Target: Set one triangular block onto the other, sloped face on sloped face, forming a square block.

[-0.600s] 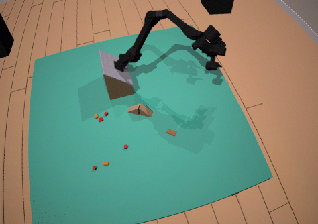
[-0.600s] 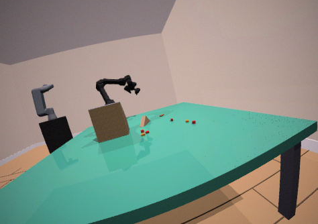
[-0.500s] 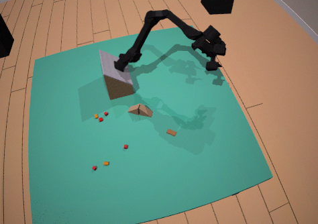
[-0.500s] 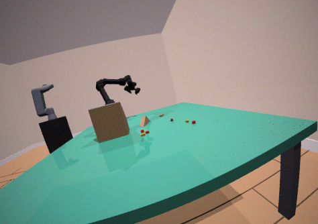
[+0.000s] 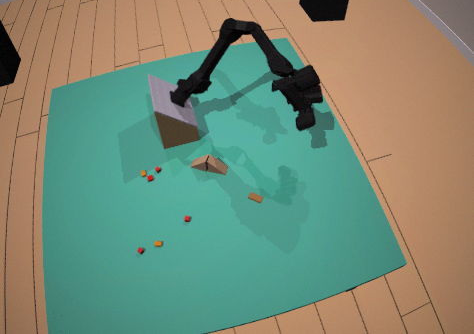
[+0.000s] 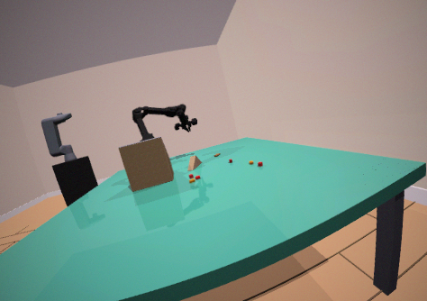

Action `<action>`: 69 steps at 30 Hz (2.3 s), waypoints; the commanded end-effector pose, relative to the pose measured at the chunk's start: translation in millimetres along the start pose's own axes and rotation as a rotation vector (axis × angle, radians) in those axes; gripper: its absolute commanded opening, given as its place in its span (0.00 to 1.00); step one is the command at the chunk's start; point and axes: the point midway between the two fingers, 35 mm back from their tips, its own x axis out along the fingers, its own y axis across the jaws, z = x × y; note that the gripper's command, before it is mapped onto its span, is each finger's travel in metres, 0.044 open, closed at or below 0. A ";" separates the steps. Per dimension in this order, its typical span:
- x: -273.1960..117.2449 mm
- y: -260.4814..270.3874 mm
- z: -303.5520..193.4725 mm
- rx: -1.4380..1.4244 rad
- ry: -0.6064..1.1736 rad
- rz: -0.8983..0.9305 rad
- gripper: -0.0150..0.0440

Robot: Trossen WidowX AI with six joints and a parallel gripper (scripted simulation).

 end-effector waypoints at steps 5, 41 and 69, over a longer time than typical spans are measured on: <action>-6.2 -52.5 -92.2 -0.355 0.201 -0.066 0.25; -85.3 -47.1 -328.2 -1.315 0.506 0.476 0.25; -68.4 -47.5 -342.6 -1.319 0.507 0.482 0.25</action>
